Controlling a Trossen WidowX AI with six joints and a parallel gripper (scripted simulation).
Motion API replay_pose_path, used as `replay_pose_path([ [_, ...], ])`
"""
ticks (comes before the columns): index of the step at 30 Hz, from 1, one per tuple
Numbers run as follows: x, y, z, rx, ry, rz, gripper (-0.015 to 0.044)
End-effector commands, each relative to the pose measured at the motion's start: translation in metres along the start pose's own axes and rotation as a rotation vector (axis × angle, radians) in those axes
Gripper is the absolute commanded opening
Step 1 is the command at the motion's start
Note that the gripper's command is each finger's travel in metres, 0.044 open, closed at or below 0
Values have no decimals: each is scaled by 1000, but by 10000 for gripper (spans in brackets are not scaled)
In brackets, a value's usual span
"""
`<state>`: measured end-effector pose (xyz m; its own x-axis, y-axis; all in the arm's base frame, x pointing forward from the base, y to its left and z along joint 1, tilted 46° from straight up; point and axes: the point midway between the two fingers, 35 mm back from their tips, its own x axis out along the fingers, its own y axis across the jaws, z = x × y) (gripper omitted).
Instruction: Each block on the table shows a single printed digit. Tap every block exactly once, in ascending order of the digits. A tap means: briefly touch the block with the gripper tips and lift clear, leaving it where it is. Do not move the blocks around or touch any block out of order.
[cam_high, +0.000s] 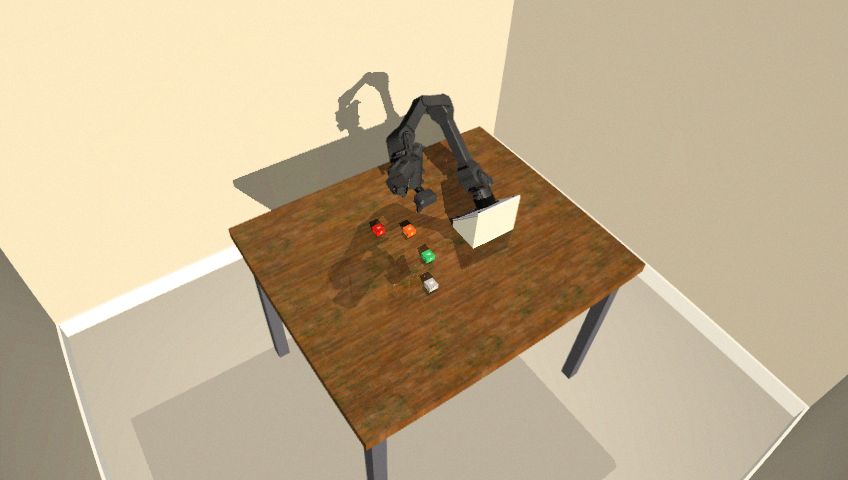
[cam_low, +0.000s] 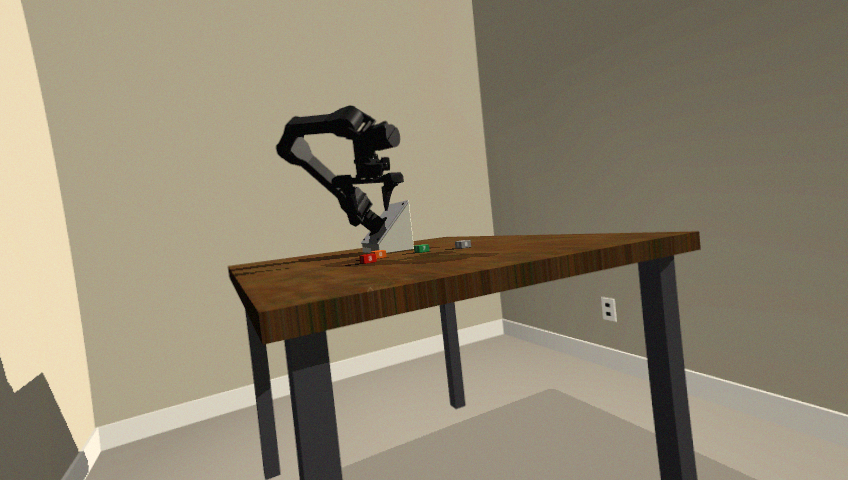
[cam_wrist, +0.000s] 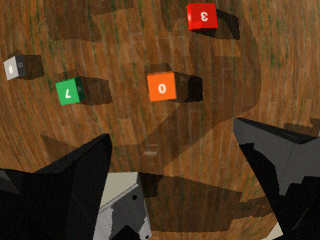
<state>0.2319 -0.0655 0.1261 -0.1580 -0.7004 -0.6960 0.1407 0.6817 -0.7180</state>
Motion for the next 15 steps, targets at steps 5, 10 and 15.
replay_pose_path([
  [5, 0, 0, 0, 4, 0, -4, 400],
  [10, 0, 2, 1, 4, -1, -4, 400],
  [15, -2, 68, 18, 3, -3, 5, 400],
])
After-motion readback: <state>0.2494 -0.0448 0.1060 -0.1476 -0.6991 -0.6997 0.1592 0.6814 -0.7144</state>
